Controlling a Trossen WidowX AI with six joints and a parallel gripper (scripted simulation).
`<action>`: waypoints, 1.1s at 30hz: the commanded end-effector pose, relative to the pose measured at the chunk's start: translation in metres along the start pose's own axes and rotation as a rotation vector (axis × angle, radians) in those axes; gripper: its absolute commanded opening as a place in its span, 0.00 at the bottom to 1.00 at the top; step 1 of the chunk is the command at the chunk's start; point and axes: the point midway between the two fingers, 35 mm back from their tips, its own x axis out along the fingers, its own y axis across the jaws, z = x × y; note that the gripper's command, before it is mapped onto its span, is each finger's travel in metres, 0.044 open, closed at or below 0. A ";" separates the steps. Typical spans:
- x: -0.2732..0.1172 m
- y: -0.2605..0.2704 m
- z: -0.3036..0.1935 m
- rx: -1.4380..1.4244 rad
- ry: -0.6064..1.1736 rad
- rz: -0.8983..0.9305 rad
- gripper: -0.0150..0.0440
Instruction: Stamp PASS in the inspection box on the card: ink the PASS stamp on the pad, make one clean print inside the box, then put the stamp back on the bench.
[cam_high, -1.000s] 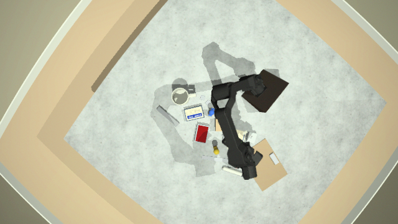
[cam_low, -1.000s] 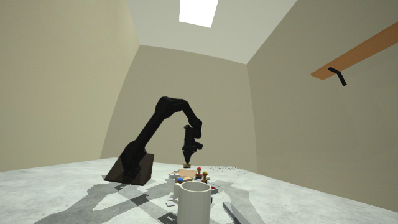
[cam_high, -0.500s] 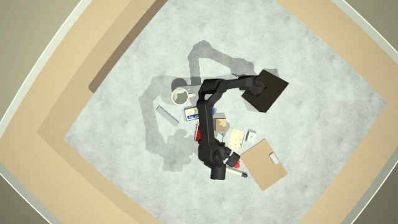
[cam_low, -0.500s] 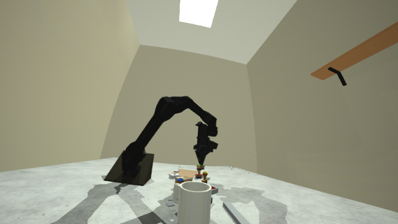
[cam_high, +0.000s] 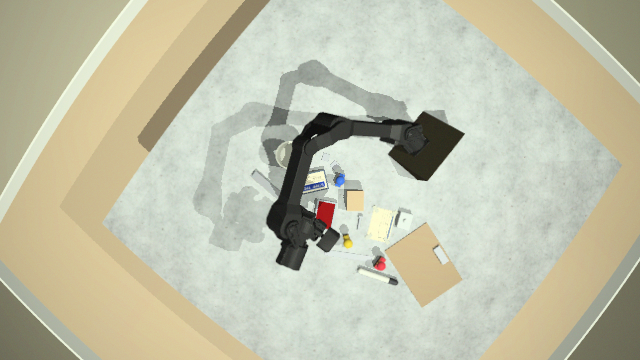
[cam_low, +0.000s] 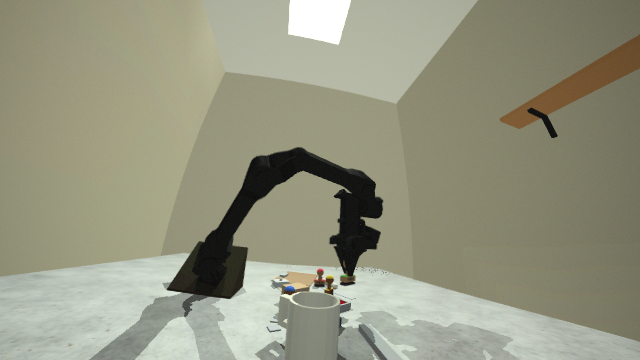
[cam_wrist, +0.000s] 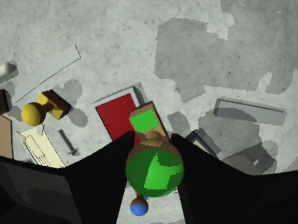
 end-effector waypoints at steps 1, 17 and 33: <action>-0.001 -0.028 0.002 0.004 -0.004 -0.014 0.25; 0.018 -0.030 0.003 0.004 -0.004 -0.014 0.25; 0.044 -0.031 0.003 0.005 -0.004 -0.015 0.25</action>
